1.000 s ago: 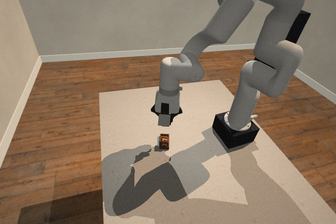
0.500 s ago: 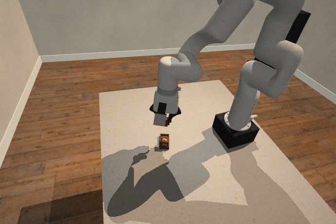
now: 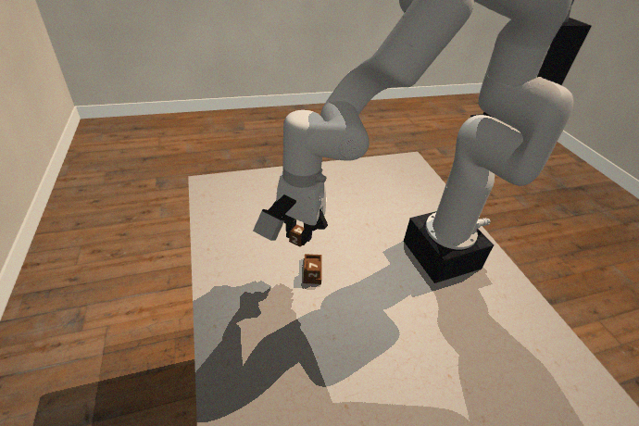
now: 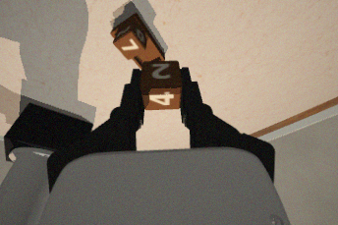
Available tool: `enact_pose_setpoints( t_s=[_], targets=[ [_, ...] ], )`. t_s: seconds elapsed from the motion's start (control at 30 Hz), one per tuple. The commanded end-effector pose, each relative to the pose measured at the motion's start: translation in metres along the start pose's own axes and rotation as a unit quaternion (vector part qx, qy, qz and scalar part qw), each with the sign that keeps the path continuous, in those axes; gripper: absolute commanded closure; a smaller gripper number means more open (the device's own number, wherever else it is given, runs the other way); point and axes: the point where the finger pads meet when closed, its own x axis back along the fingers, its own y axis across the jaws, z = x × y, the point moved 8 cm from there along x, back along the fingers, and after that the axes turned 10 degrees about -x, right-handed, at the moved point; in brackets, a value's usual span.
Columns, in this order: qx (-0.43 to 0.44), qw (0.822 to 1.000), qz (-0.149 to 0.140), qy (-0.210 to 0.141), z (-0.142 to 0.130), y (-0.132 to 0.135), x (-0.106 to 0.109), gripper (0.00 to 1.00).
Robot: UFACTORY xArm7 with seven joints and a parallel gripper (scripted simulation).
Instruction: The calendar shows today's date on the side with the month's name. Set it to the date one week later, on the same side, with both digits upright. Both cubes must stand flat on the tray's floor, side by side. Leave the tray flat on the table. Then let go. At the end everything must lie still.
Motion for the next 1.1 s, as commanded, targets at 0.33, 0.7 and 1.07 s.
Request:
enact_pose_setpoints(
  t_s=[0.33,0.7,1.07],
  targets=[
    [-0.195,0.981,-0.006,-0.004,0.036,0.01,-0.003,0.71],
    [-0.356,0.935,-0.005,-0.002,0.066,0.014,-0.008,0.71],
    [-0.381,0.925,-0.004,-0.001,0.071,0.015,-0.009,0.71]
  ],
)
